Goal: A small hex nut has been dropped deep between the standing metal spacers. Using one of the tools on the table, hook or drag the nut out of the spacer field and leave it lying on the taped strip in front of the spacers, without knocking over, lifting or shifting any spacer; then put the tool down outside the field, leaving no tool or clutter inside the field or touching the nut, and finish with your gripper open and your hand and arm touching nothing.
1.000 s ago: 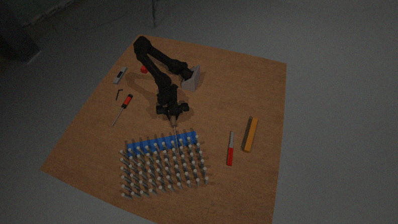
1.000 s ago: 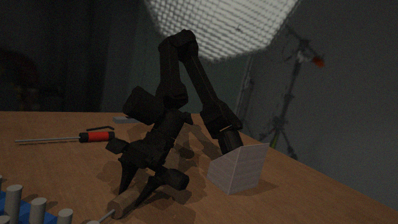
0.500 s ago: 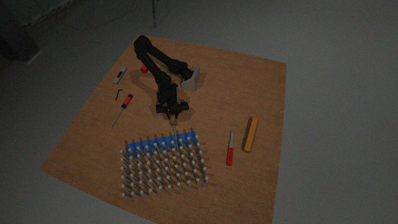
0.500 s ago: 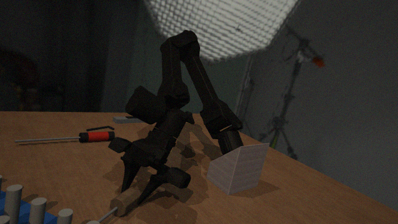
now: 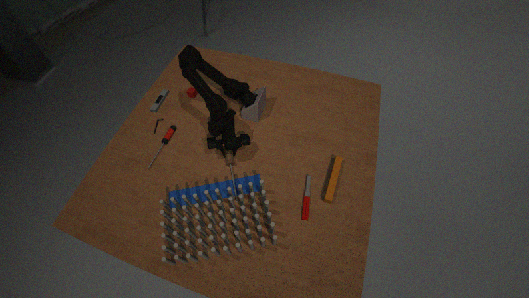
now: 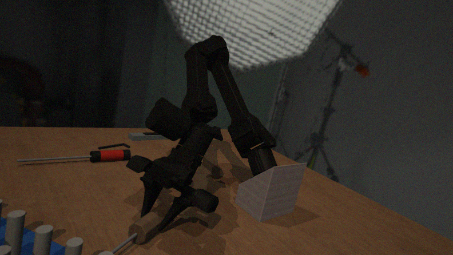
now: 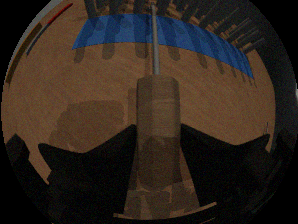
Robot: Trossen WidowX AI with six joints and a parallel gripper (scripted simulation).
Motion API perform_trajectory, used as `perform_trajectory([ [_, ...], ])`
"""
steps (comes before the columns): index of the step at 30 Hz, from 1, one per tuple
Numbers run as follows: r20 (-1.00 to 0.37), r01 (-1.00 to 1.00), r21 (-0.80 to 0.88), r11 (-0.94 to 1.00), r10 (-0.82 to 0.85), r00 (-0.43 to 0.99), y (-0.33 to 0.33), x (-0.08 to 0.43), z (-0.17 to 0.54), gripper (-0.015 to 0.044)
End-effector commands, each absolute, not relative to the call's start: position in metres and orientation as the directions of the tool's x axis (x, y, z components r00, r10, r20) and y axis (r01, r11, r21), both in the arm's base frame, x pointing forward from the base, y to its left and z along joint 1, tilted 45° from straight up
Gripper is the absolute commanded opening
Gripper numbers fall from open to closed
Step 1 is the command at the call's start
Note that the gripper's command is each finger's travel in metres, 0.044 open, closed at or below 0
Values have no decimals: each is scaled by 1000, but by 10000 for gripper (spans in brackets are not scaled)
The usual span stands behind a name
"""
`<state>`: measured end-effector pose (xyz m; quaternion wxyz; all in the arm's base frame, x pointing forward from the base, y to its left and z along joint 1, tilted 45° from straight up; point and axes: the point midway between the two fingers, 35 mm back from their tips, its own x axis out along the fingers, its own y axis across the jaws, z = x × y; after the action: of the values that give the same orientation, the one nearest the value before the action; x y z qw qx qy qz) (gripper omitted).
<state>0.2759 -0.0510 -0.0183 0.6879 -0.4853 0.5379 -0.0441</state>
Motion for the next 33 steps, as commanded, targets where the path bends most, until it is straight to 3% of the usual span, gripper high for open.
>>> perform_trajectory([
  [1,-702,-468,-711,526,-577,418,-51,273,-18,0],
  [33,-702,-468,-710,526,-576,418,-56,259,-13,0],
])
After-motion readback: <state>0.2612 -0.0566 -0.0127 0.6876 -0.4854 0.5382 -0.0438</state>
